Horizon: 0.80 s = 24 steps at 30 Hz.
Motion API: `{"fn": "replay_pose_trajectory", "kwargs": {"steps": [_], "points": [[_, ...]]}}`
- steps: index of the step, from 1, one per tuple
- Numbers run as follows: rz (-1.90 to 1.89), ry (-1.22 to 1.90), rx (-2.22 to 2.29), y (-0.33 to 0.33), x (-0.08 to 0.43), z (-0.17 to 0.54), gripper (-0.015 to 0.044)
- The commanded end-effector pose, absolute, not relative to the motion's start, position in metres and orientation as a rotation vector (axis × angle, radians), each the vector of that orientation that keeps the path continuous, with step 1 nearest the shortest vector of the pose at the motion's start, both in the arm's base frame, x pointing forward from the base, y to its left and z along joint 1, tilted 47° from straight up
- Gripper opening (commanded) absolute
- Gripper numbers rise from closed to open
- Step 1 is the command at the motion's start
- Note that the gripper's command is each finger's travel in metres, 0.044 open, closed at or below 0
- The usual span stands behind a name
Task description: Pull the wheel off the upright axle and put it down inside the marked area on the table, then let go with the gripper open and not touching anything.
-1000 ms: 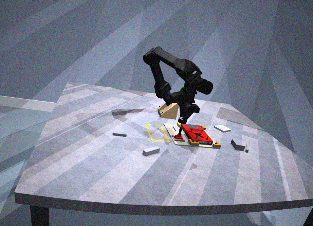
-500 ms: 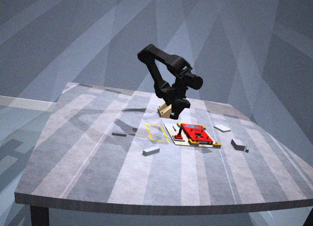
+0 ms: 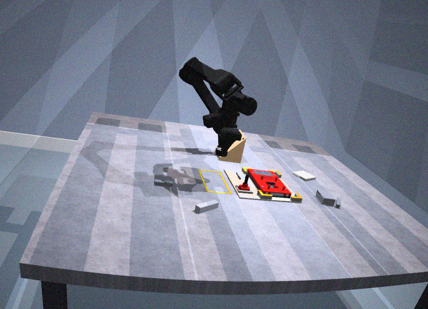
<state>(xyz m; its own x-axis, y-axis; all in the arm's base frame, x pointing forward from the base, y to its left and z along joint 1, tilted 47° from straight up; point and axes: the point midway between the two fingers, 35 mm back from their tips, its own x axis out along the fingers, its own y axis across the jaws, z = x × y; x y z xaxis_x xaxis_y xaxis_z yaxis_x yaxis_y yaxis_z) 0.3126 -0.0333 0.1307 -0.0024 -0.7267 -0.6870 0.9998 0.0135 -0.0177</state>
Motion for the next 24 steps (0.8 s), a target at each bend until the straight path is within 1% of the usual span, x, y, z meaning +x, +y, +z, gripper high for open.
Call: {"fn": "replay_pose_trajectory", "kwargs": {"steps": [1,12,24], "points": [[-1.480,0.615,0.563,-0.037,0.308,0.132,0.0000],[-1.479,0.616,0.565,-0.059,0.309,0.111,0.0000],[-1.480,0.612,0.563,-0.107,0.308,0.067,0.0000]]}}
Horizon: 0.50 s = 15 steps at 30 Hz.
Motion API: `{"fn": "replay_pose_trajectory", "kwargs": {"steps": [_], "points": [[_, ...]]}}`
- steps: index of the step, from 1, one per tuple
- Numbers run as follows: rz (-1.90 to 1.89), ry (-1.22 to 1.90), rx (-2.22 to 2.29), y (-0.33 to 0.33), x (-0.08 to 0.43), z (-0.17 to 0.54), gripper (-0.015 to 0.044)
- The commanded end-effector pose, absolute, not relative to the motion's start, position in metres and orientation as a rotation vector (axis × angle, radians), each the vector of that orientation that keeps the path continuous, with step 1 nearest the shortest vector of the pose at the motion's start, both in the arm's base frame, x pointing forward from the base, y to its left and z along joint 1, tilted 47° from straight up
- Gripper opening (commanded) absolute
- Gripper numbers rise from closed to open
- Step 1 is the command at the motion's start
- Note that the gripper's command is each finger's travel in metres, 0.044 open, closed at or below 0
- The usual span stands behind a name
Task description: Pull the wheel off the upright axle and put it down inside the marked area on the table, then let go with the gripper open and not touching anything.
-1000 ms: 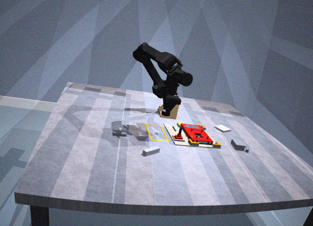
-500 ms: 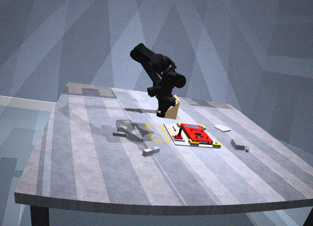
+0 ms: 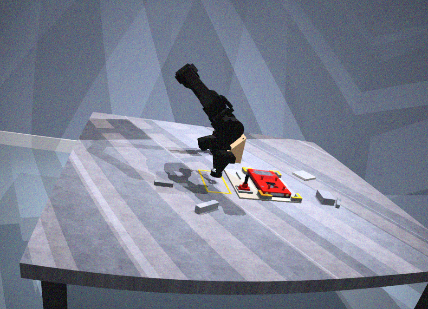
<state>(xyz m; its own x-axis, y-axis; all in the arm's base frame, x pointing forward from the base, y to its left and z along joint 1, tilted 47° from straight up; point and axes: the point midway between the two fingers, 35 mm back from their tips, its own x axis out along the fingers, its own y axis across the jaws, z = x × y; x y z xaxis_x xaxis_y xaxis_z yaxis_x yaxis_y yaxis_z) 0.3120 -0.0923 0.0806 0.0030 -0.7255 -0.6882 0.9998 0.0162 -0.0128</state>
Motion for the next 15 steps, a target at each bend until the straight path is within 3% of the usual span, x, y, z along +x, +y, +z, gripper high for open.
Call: {"fn": "replay_pose_trajectory", "kwargs": {"steps": [1,7,15], "points": [[-1.480,0.611,0.562,-0.1098,0.3078,0.0645,0.0000],[-1.481,0.611,0.561,-0.1125,0.3072,0.0624,0.0000],[-1.485,0.605,0.574,-0.1105,0.3083,0.0659,0.0210]]}}
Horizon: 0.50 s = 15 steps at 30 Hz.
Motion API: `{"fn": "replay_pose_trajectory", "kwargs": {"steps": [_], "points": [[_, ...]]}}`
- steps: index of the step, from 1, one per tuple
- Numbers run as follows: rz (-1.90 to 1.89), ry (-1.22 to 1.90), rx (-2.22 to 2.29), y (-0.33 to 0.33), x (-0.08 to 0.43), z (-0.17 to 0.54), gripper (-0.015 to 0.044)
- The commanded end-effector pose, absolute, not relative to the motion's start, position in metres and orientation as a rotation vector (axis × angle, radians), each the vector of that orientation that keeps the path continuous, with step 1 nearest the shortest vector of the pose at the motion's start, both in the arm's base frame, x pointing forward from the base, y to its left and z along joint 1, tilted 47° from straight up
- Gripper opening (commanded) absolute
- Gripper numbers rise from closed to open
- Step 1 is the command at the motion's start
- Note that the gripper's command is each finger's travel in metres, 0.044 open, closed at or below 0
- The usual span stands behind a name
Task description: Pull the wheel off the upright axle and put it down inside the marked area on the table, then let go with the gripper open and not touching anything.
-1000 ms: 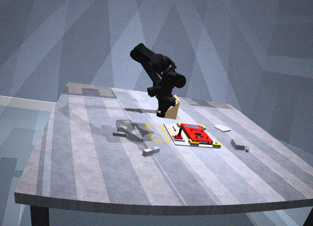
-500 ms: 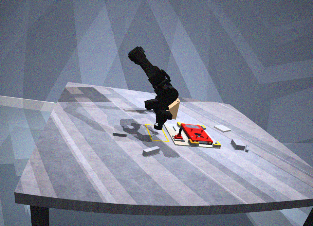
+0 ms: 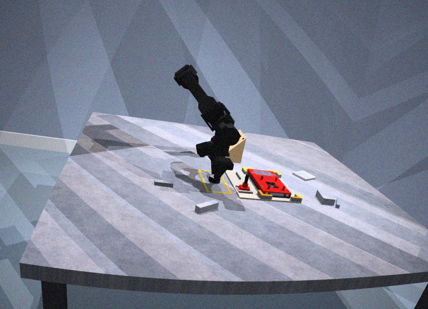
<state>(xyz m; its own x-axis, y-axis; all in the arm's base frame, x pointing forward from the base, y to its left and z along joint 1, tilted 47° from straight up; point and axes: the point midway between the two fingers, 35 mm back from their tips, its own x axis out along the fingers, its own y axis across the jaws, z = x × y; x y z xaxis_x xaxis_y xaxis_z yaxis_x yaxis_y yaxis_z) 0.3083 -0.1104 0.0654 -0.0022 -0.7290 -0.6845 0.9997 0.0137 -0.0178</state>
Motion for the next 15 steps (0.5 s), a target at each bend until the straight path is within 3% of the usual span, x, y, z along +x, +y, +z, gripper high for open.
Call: {"fn": "replay_pose_trajectory", "kwargs": {"steps": [1,4,14,15], "points": [[-1.485,0.605,0.574,-0.111,0.308,0.066,0.0236],[-1.484,0.607,0.573,-0.105,0.309,0.071,0.0300],[-1.480,0.613,0.563,-0.066,0.309,0.106,0.0300],[-1.472,0.621,0.552,-0.067,0.308,0.099,0.0326]]}}
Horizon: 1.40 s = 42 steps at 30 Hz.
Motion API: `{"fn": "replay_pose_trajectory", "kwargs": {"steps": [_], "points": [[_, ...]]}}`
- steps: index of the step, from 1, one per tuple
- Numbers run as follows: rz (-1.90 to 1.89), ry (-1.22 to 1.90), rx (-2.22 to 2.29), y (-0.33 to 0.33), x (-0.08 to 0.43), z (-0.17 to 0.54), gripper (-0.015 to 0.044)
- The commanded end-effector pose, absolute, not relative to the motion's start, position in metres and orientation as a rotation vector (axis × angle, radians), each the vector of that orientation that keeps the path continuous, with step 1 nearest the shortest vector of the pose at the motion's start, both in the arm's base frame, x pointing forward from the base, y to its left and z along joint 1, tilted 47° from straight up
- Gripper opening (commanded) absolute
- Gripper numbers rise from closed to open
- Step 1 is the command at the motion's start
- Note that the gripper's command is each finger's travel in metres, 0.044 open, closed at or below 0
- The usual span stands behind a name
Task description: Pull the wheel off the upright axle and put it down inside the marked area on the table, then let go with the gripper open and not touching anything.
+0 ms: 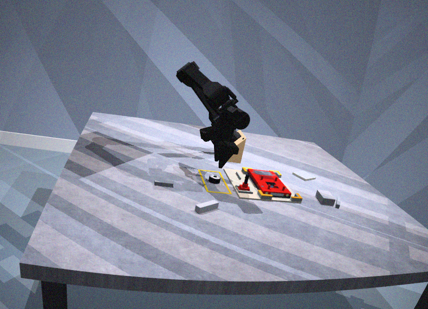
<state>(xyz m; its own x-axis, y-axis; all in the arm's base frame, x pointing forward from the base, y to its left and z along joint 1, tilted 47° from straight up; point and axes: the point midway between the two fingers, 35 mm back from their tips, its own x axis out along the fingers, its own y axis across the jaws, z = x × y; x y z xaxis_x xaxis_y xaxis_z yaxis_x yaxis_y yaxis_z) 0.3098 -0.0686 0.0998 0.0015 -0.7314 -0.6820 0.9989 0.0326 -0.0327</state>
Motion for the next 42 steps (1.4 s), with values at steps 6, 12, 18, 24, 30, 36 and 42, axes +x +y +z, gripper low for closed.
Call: {"fn": "replay_pose_trajectory", "kwargs": {"steps": [6,12,18,24,30,36,42], "points": [[-1.479,0.624,0.563,-0.012,0.236,0.109,0.0440],[-1.482,0.620,0.561,-0.007,0.226,0.110,0.0440],[-1.482,0.620,0.561,-0.007,0.226,0.110,0.0440],[-1.482,0.620,0.561,-0.007,0.226,0.110,0.0440],[-1.482,0.620,0.561,-0.007,0.226,0.110,0.0440],[-1.482,0.620,0.561,-0.007,0.226,0.110,0.0440],[-1.482,0.620,0.561,-0.007,0.226,0.110,0.0440]]}}
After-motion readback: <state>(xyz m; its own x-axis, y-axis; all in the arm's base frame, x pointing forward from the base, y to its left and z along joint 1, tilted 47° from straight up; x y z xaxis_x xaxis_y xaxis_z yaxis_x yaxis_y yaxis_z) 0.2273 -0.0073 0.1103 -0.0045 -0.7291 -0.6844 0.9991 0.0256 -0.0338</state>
